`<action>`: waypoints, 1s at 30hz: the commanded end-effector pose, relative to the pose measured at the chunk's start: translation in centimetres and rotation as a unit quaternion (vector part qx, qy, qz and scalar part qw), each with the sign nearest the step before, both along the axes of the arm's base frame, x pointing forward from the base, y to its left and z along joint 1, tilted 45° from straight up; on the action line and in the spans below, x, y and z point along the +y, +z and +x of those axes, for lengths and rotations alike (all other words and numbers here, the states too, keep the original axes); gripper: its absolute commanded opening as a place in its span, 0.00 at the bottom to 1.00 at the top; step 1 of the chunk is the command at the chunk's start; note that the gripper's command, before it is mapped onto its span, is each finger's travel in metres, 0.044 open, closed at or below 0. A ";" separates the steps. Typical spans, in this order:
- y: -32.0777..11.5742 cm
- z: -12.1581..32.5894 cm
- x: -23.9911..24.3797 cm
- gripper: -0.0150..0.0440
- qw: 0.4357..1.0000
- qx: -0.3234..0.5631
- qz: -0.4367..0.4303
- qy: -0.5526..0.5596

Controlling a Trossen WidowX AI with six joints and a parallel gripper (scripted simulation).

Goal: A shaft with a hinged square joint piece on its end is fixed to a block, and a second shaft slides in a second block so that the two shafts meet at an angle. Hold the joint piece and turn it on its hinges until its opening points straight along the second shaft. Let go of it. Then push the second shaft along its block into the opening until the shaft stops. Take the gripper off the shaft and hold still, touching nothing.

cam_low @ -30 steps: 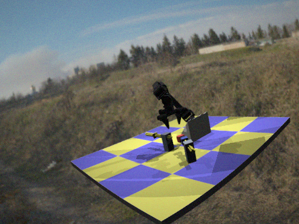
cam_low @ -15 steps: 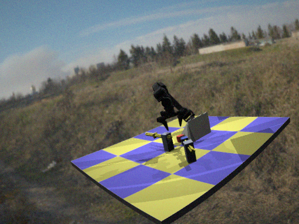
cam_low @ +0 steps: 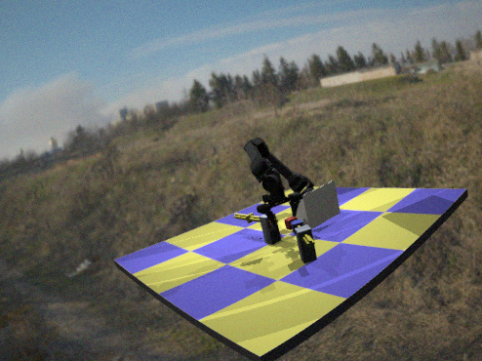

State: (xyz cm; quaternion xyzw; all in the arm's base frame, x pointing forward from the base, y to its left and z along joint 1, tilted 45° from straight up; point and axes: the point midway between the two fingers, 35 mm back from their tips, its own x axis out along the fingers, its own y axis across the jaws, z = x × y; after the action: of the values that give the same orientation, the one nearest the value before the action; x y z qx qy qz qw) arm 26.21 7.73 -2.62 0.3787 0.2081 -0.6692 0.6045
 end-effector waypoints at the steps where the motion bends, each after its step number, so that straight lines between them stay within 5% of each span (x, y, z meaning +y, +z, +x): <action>1: -0.4 -0.1 -0.1 1.00 1.000 0.001 -0.002 0.004; 30: -5.3 1.2 1.7 1.00 1.000 0.000 -0.001 0.004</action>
State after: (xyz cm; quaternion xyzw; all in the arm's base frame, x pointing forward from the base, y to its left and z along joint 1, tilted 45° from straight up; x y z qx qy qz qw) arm 27.62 9.90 -7.61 0.3830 0.2085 -0.6659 0.6053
